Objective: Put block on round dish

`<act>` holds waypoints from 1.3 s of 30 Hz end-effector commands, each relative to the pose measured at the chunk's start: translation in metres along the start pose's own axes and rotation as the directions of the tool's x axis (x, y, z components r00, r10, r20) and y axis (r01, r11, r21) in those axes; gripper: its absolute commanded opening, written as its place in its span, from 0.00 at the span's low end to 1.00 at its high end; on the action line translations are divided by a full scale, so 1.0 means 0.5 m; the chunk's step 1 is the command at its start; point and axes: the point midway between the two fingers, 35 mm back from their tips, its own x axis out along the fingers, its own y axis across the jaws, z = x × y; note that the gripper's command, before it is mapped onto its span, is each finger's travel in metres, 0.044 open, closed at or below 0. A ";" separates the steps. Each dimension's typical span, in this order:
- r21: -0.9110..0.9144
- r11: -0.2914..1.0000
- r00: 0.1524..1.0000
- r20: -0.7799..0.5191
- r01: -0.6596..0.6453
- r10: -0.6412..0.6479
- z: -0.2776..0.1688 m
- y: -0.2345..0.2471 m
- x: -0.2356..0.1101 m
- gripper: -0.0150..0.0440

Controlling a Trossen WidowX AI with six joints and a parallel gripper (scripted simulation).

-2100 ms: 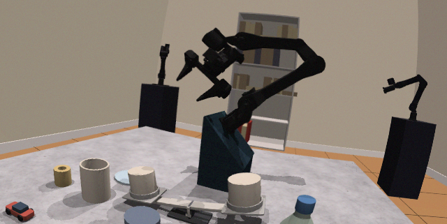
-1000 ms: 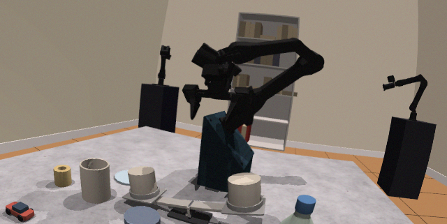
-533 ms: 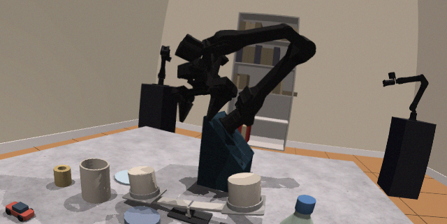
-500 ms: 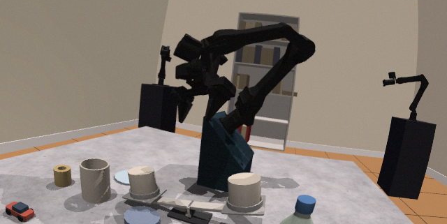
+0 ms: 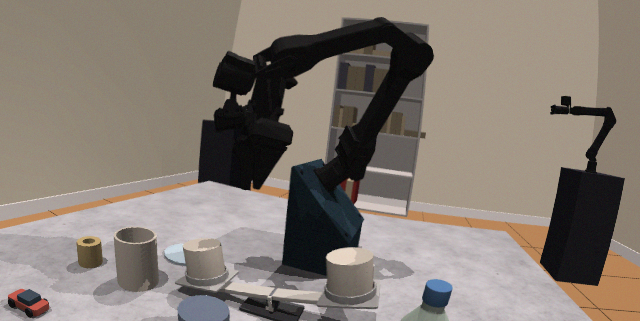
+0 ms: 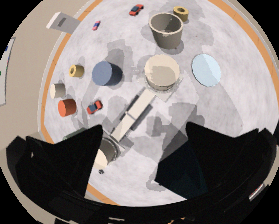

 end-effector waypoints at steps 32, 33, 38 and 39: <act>0.569 0.766 0.954 -0.151 0.298 -0.259 0.129 -0.044 0.203 1.00; 0.569 0.766 0.954 -0.151 0.298 -0.259 0.129 -0.045 0.206 1.00; 0.569 0.766 0.954 -0.151 0.298 -0.259 0.127 -0.048 0.222 1.00; 0.569 0.766 0.954 -0.151 0.298 -0.259 0.127 -0.049 0.225 1.00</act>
